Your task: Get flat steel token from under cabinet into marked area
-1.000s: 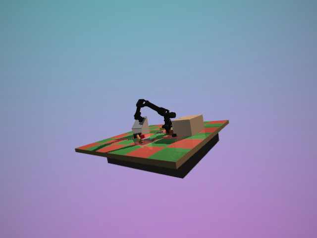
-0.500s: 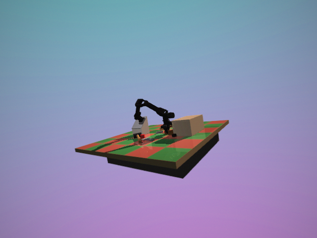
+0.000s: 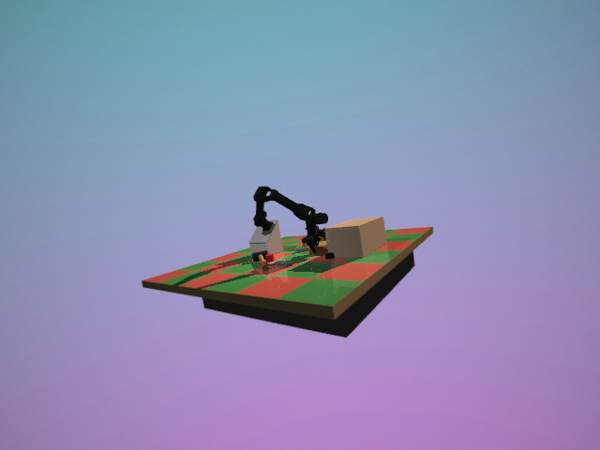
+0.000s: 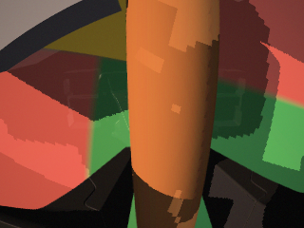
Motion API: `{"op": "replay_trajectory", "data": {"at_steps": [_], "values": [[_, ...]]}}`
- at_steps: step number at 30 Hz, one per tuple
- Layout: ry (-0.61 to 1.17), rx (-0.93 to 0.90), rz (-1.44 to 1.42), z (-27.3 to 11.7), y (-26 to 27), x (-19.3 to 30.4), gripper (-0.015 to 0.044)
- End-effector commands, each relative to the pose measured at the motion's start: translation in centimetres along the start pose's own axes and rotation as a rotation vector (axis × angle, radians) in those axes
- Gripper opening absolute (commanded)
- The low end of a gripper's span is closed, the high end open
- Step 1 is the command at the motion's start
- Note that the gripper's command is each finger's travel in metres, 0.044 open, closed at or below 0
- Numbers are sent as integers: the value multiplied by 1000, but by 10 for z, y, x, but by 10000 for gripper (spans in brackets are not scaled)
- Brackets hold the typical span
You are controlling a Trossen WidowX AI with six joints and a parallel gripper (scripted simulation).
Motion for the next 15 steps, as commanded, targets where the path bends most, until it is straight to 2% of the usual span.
{"op": "replay_trajectory", "data": {"at_steps": [1,15], "values": [[4,-3,-8,1,2,6,0],[5,-3,-9,1,4,20,0]]}}
Point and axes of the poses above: the point midway between the two fingers, 35 mm back from their tips, its own z axis out along the fingers, its own y axis across the jaws, x = y × z, the point moved 10 cm from there along -z, back along the fingers, and after that the axes turned 13 degrees about -z, right-handed, at the moved point
